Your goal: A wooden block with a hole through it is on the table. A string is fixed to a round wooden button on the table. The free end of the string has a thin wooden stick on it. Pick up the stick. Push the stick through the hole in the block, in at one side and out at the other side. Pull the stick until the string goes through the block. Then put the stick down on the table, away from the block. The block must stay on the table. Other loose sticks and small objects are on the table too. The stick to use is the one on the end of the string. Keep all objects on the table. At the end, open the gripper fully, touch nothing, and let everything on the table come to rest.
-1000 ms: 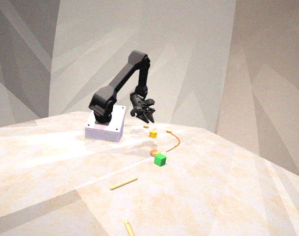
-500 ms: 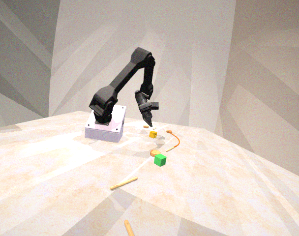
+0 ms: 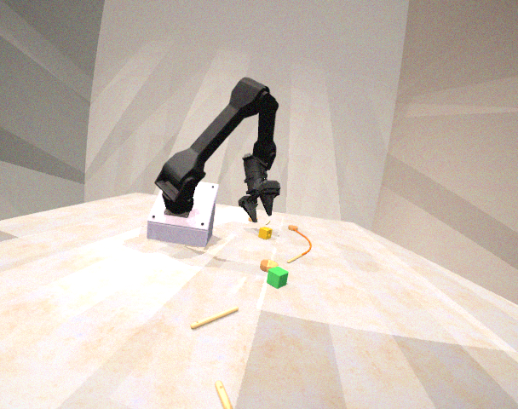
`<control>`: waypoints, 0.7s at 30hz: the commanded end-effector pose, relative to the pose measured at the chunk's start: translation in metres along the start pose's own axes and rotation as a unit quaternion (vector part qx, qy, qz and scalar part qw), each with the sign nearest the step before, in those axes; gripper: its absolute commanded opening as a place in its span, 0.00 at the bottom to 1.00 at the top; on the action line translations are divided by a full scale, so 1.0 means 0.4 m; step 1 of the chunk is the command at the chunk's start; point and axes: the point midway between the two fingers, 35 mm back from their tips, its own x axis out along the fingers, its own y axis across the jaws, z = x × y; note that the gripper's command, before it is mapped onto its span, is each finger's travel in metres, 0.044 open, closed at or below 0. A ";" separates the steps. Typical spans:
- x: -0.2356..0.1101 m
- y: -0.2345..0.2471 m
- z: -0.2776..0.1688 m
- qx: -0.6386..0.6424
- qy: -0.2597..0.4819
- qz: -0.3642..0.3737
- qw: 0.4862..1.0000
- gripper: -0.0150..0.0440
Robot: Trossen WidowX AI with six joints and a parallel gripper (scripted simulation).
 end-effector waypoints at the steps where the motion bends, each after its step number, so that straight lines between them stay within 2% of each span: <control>1: 0.014 -0.022 0.016 -0.312 0.002 0.128 0.941 1.00; 11: 0.019 -0.038 0.029 -0.481 -0.046 0.183 0.856 1.00; 21: 0.023 -0.054 0.044 -0.633 -0.117 0.209 0.736 1.00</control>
